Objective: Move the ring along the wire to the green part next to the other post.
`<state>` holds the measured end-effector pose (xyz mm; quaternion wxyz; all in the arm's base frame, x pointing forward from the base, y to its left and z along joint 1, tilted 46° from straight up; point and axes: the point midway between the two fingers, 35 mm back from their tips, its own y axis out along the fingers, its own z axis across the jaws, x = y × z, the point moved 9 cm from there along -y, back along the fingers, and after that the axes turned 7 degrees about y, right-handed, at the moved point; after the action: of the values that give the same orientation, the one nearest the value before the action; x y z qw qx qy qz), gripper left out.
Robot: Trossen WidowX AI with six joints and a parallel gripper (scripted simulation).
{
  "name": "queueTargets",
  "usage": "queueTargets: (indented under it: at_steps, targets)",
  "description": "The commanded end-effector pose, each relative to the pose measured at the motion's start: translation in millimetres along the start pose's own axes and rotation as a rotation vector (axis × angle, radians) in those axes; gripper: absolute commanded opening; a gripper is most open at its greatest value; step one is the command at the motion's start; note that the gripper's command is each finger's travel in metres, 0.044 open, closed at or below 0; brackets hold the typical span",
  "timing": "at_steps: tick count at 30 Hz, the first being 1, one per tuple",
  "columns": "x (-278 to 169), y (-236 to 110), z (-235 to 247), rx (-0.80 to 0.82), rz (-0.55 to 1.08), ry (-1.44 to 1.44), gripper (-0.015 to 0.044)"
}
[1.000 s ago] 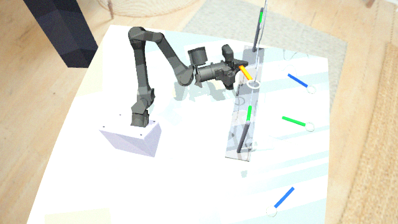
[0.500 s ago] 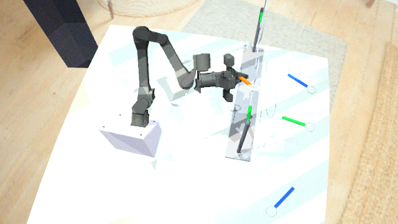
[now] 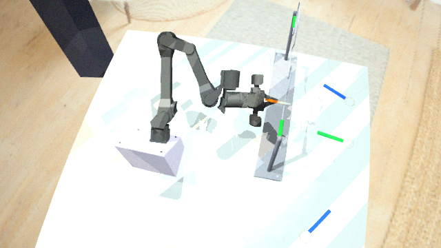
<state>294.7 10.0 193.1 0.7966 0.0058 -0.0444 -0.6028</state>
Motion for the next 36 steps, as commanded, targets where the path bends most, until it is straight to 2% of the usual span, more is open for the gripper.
queueTargets:
  at_steps: [1, 21, 36]
  targets:
    - [2.1, -2.7, -12.1, -0.044, 0.008, -0.074, -0.0150]
    - [20.8, -14.4, -49.4, -0.186, 0.031, -0.379, -0.0150]
    - [35.6, -22.8, -67.7, -0.237, 0.038, -0.489, -0.0150]
